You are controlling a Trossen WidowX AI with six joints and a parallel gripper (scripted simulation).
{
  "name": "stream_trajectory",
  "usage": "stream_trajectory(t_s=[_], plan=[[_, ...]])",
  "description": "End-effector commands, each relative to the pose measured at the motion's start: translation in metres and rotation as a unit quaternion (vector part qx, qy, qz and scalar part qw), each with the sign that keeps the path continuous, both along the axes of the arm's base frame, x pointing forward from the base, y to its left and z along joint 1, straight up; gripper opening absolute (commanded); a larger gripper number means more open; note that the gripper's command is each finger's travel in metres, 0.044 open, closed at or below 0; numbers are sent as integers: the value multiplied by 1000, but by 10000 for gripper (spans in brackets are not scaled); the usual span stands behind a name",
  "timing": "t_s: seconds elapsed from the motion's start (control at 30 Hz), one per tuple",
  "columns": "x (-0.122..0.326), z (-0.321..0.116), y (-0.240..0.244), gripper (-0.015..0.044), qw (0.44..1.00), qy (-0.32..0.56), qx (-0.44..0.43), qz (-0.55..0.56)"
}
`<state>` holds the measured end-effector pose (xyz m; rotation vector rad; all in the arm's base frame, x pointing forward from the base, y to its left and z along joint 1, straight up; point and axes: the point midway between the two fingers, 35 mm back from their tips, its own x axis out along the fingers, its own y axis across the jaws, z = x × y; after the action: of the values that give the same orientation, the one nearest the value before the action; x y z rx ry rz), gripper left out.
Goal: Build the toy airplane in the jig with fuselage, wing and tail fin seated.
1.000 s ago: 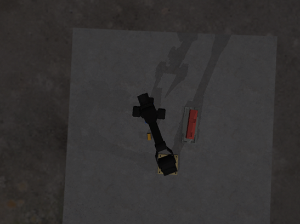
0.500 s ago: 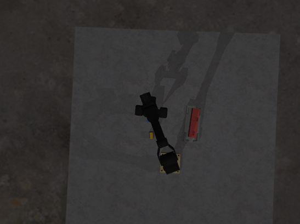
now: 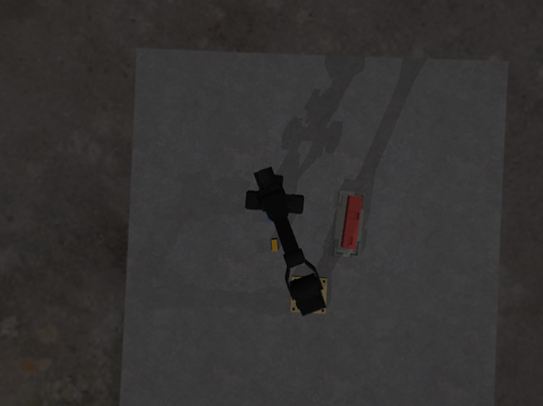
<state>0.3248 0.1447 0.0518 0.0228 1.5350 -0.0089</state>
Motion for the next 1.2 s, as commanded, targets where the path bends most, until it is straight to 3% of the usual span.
stream_trajectory(t_s=[0.0,0.2,1.17], plan=[[0,-1,0,157,1000,0,0,-2],[4,10,-1,0,1000,-9,12,-10],[3,97,1,0,1000,-6,8,-5]])
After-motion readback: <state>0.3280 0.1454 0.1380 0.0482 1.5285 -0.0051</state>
